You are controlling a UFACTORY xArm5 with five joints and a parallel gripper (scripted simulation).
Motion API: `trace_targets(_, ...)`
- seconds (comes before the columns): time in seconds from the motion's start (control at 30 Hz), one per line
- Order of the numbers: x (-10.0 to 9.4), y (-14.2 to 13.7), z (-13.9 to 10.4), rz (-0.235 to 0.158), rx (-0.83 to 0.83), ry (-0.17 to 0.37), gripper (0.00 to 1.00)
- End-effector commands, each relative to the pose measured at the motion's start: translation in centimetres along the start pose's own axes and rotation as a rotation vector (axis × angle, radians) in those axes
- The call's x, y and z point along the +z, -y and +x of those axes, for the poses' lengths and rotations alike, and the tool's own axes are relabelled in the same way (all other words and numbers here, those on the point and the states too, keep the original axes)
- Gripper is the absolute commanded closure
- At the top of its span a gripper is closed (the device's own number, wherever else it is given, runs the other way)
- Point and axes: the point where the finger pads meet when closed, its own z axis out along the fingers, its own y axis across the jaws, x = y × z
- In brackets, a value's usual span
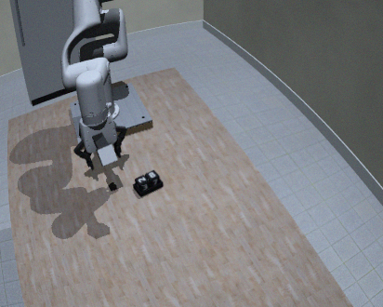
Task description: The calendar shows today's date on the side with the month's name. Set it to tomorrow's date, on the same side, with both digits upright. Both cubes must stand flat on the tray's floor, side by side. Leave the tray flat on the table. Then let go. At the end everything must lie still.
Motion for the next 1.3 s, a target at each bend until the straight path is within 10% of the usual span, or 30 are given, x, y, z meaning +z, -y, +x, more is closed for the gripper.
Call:
trace_targets(0.0, -0.3, 0.6, 0.9, 0.000, -0.161, -0.001, 0.00)
trace_targets(1.27, -1.5, 6.4, 6.5, 0.004, -1.338, 0.002, 0.00)
